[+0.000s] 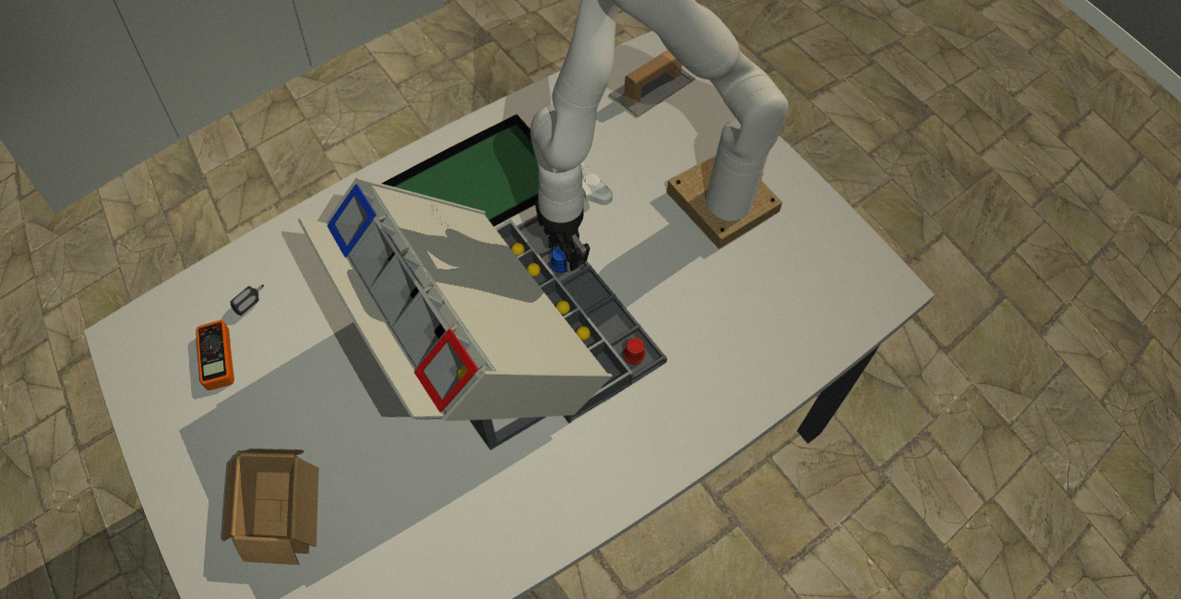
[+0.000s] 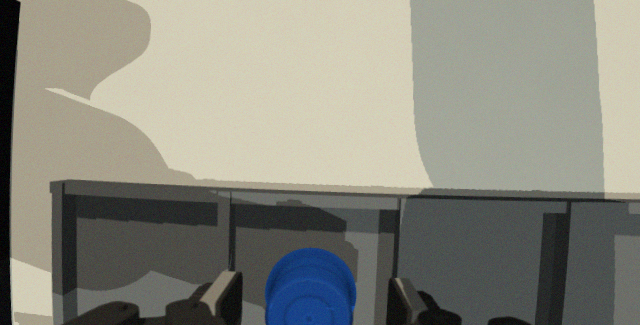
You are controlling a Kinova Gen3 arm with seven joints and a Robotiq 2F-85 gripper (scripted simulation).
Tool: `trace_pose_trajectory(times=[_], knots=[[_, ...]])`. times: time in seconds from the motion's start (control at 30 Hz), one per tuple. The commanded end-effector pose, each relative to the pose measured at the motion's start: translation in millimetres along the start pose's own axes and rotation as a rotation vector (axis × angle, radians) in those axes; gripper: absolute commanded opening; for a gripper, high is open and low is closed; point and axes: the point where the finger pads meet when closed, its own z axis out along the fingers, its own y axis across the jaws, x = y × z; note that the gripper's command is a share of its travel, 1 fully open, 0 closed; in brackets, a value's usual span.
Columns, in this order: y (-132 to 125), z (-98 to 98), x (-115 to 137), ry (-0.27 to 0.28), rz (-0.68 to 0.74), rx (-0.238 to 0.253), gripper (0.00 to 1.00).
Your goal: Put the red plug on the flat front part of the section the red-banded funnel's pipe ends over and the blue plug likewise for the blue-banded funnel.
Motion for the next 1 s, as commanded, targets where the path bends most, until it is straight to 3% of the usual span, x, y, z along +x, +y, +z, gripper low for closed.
trace_pose_trajectory(times=[0.0, 0.13, 0.17, 0.7, 0.73, 0.97], knots=[[0, -3.2, -3, -0.005, -0.008, 0.0, 0.65], [0, -3.2, -3, -0.005, -0.008, 0.0, 0.65], [0, -22.9, -2, -0.003, 0.0, 0.0, 0.65], [0, -22.9, -2, -0.003, 0.0, 0.0, 0.65], [0, -42.6, -3, -0.004, -0.007, 0.001, 0.65], [0, -42.6, -3, -0.004, -0.007, 0.001, 0.65]])
